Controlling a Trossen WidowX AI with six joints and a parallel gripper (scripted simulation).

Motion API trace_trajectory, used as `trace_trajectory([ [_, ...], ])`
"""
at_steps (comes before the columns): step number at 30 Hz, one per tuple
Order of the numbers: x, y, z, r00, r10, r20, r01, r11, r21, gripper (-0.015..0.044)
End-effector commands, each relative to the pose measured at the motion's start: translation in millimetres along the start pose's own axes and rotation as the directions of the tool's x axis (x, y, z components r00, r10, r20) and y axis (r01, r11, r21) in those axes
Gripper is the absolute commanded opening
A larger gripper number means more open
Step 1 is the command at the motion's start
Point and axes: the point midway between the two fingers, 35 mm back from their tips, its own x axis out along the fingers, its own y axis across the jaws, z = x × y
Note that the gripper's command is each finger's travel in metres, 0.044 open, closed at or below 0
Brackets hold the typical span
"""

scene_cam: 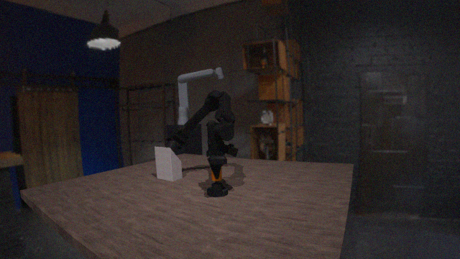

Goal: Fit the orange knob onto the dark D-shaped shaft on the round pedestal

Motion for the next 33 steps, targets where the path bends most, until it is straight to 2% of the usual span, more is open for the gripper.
trace_trajectory([
  [1,-3.2,0.9,0.7,1.0,-0.007,0.002,0.007,1.0,-0.005,0.0],
  [33,-0.7,-0.6,1.0,1.0,-0.007,0.002,0.007,1.0,-0.005,0.0],
])
